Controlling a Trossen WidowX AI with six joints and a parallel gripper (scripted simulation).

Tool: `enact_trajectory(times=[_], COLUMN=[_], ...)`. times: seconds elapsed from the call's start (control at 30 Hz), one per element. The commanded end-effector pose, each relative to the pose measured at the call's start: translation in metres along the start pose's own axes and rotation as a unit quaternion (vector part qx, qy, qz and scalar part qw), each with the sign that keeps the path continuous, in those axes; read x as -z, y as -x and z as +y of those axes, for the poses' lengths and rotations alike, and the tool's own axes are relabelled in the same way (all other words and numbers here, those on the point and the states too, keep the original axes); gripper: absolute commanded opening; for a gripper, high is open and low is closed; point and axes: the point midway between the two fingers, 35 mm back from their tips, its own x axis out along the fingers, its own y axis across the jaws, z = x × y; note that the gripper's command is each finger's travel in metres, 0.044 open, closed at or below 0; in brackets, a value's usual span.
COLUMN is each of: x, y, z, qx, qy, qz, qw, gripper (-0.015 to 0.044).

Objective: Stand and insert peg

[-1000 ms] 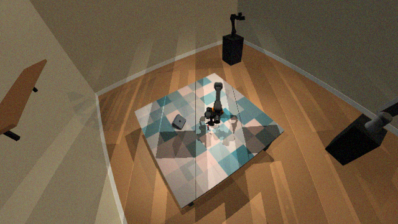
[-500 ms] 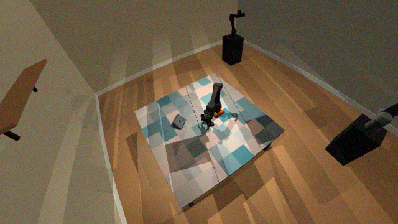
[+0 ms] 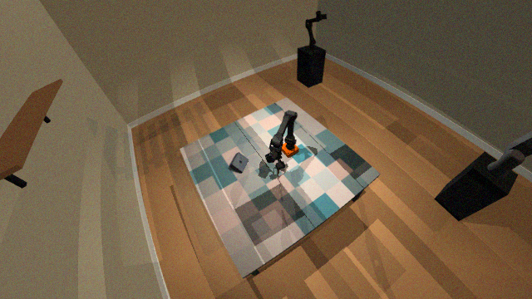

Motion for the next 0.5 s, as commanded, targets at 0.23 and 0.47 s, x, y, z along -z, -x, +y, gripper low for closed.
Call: enact_trajectory(times=[0.23,0.47], x=[0.0,0.0], y=[-0.019,-0.025], z=[0.001,0.002], qx=[-0.004,-0.004], qy=[0.031,0.032], qz=[0.002,0.002], qw=[1.0,0.999], gripper=[0.044,0.044])
